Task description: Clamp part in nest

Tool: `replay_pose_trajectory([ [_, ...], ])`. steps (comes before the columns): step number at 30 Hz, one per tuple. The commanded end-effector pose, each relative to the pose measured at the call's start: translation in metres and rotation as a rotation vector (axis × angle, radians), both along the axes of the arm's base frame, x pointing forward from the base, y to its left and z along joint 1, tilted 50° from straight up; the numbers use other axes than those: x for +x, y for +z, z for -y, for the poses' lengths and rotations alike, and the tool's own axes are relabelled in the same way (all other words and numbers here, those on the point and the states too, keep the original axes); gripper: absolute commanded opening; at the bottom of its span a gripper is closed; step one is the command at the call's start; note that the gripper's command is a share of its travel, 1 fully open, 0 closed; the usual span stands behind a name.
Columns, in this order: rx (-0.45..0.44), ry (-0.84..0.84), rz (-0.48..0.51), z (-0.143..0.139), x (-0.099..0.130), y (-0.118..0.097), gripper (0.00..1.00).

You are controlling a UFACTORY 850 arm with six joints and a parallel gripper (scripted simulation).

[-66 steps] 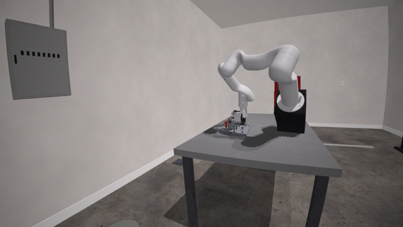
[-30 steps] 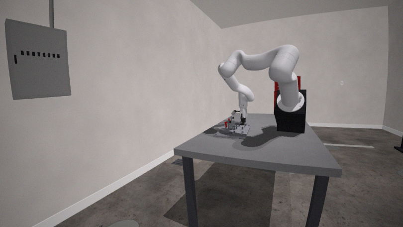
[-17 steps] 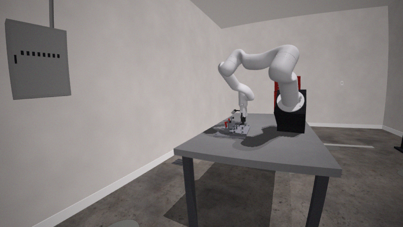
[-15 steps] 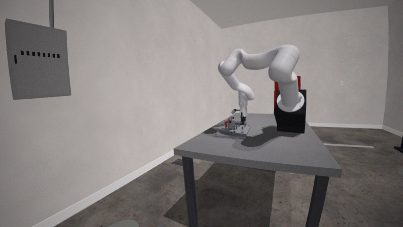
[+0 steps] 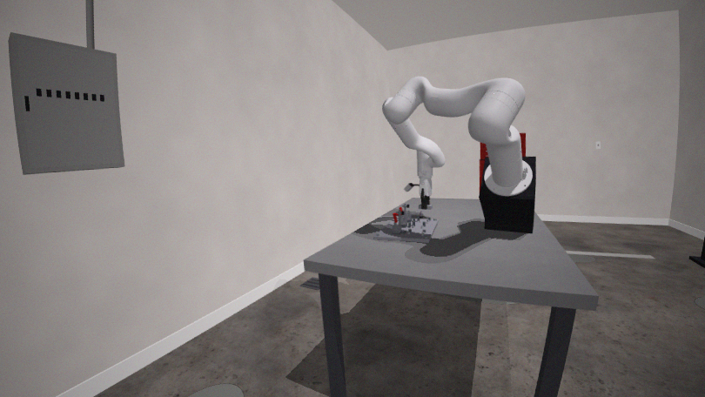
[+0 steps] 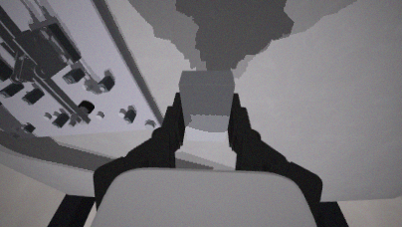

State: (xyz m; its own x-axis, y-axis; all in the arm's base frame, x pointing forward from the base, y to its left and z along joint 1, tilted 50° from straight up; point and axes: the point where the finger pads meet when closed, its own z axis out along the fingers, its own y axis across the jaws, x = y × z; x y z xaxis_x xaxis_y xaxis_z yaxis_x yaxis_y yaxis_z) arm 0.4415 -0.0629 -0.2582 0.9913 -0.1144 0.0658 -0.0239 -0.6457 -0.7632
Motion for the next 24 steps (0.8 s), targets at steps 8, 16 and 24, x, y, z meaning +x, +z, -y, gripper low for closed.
replay_pose_trajectory([
  [8,-0.001,0.0,0.0,0.036,-0.006,0.031,0.0],
  [16,-0.001,0.0,0.0,0.046,-0.007,0.039,0.0],
  [24,-0.001,0.0,0.0,0.05,-0.008,0.043,0.0],
])
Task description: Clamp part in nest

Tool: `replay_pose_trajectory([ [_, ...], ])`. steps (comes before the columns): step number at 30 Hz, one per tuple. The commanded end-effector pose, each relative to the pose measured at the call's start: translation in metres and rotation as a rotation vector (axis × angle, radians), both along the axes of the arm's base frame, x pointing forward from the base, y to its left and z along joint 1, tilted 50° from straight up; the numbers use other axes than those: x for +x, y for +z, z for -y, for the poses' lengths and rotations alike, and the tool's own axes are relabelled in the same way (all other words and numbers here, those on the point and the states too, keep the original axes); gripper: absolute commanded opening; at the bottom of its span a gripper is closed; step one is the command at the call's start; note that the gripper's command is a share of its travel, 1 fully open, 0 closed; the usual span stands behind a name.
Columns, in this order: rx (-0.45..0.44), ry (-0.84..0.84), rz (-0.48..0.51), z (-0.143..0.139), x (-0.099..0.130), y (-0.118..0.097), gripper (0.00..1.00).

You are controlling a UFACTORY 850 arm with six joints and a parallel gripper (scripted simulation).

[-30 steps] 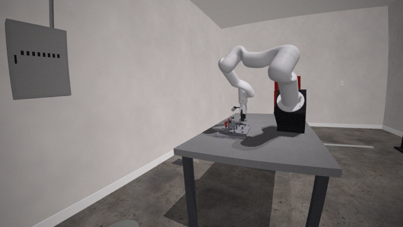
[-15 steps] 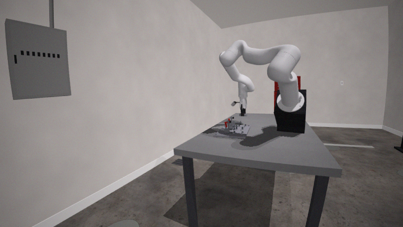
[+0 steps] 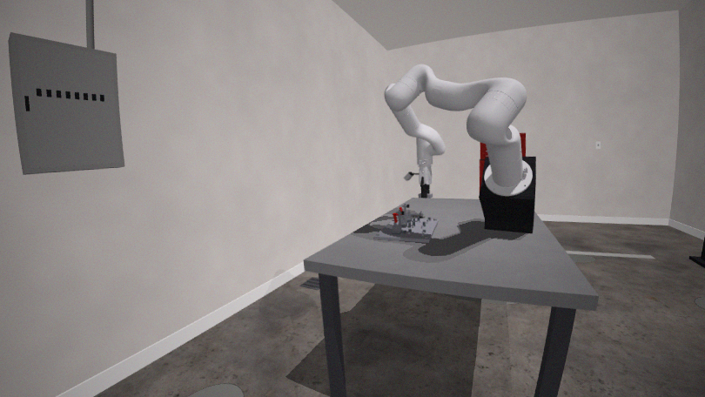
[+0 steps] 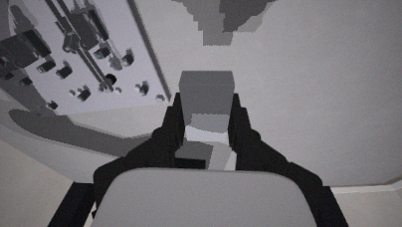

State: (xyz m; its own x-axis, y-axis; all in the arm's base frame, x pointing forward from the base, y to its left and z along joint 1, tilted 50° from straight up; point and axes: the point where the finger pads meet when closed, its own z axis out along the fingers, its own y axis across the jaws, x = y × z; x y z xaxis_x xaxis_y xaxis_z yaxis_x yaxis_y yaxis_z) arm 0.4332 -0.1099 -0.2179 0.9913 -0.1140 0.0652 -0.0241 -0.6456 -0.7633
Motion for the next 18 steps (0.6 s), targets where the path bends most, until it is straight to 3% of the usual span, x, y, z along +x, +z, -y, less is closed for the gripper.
replay_pose_trajectory([
  [1,-0.001,-0.001,0.001,0.0031,0.0002,0.0023,0.0],
  [18,-0.002,0.004,0.006,0.0031,0.0002,0.0023,0.0],
])
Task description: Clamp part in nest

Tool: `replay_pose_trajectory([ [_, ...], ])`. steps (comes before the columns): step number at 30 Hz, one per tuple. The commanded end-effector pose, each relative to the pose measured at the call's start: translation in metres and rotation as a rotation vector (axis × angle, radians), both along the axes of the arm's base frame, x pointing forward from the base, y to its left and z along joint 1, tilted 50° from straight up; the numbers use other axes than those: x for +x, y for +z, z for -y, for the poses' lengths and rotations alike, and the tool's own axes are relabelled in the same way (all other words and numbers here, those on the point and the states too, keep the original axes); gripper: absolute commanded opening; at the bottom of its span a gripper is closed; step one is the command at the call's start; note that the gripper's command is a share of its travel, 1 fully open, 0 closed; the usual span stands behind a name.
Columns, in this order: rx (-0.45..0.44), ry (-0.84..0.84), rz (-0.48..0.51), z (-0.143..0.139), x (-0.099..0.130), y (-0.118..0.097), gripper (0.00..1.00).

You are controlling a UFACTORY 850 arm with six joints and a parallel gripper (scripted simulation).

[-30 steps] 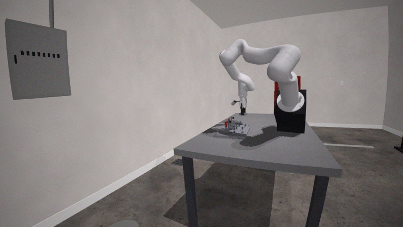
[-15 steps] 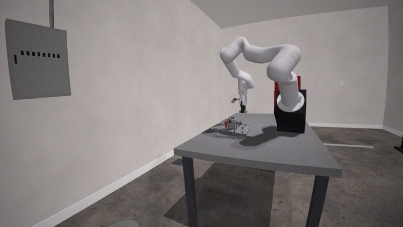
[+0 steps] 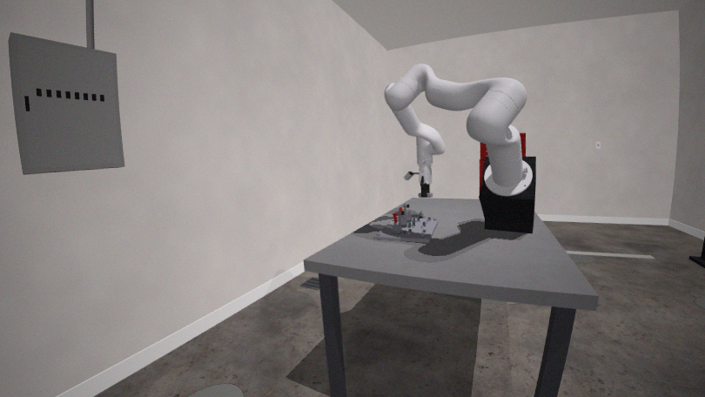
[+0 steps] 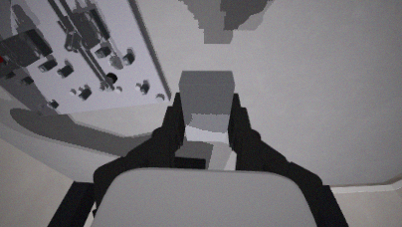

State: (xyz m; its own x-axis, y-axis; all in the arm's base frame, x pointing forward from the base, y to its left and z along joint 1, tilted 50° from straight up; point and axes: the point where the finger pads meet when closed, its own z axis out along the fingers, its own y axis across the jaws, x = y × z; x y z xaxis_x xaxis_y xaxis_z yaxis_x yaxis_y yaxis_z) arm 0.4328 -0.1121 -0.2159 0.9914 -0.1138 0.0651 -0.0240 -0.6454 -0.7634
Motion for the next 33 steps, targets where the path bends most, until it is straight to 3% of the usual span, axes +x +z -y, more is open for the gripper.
replay_pose_trajectory([
  [1,-0.002,0.004,0.006,0.001,0.0006,0.0003,0.0],
  [10,-0.021,0.098,0.117,0.001,0.0006,0.0003,0.0],
  [33,-0.021,0.099,0.118,-0.0037,-0.0009,-0.004,0.0],
])
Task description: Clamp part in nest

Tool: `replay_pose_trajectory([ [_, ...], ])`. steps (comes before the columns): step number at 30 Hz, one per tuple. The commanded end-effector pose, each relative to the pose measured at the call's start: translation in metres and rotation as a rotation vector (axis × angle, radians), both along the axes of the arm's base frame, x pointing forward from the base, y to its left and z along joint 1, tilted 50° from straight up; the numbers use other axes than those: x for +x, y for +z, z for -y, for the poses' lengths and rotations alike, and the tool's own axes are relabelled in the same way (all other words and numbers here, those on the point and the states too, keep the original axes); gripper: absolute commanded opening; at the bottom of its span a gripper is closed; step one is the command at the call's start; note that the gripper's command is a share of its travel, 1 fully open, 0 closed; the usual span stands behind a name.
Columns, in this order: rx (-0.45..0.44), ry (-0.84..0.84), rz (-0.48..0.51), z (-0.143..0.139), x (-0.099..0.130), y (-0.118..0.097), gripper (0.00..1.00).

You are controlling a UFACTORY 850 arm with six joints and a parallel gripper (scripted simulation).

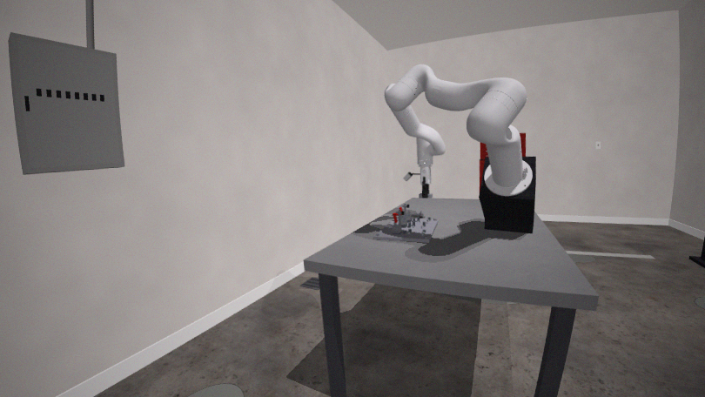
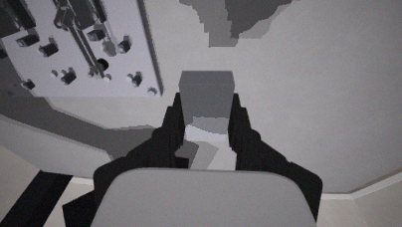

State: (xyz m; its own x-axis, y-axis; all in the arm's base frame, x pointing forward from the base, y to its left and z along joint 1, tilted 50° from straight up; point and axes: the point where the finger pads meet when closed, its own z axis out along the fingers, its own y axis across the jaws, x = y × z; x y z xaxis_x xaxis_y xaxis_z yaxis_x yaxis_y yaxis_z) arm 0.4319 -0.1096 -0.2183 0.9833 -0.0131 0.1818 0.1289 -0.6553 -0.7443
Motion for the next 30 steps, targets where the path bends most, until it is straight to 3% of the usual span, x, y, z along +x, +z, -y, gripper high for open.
replay_pose_trajectory([
  [1,-0.001,-0.001,0.001,-0.002,0.0,-0.002,0.0],
  [30,-0.001,-0.001,0.001,-0.017,-0.005,-0.016,0.0],
])
